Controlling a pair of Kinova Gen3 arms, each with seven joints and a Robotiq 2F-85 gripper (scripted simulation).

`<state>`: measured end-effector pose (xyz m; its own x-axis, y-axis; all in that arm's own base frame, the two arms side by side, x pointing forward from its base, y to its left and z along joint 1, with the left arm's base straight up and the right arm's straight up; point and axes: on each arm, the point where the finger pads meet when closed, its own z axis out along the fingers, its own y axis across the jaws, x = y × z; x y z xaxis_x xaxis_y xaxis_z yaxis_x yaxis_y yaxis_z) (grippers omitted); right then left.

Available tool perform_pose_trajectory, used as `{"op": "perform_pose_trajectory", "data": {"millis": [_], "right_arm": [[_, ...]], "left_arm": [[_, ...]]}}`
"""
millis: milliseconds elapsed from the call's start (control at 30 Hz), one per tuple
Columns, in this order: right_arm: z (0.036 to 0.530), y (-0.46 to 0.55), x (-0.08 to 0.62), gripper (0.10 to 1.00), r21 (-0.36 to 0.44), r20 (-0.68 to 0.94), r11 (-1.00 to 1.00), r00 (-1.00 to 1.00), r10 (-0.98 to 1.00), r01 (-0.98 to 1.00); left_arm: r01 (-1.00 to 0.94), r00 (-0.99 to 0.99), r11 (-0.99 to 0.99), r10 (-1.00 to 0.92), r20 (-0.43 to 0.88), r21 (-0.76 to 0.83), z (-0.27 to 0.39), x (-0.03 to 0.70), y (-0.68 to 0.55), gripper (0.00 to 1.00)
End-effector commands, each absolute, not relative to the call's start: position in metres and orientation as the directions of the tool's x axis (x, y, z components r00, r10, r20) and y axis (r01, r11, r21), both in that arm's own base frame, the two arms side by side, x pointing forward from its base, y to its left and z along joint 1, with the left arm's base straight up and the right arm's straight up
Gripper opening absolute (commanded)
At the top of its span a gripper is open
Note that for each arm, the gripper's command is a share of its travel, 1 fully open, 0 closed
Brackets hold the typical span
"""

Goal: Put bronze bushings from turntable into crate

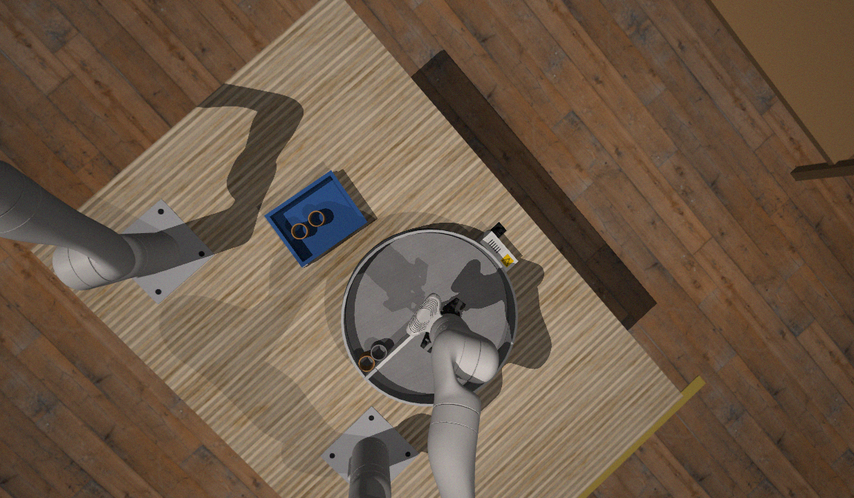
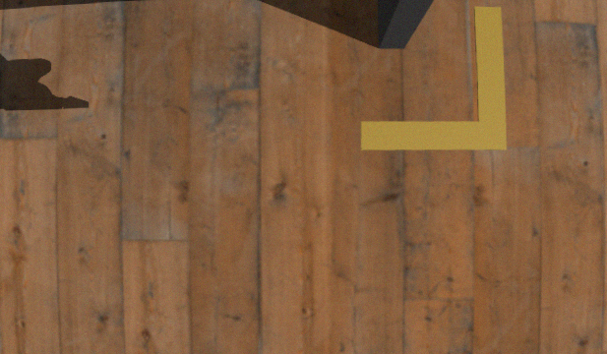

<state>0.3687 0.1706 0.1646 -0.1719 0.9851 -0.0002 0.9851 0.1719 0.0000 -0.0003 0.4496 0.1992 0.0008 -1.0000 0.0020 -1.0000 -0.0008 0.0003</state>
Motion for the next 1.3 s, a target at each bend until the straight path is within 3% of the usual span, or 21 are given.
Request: {"op": "perform_pose_trajectory", "data": {"millis": [0,1267], "right_arm": [[0.1535,0.1705,0.3688,0.099,0.001,0.0,0.172,-0.172,0.985,0.985],[0.144,0.1703,0.3687,0.099,0.001,0.0,0.172,-0.172,0.985,0.985]], "left_arm": [[-1.0,0.001,-0.001,-1.0,0.0,0.0,0.2,-0.0004,0.45,1.0],[-1.0,0.001,-0.001,-1.0,0.0,0.0,0.2,-0.0004,0.45,1.0]]}}
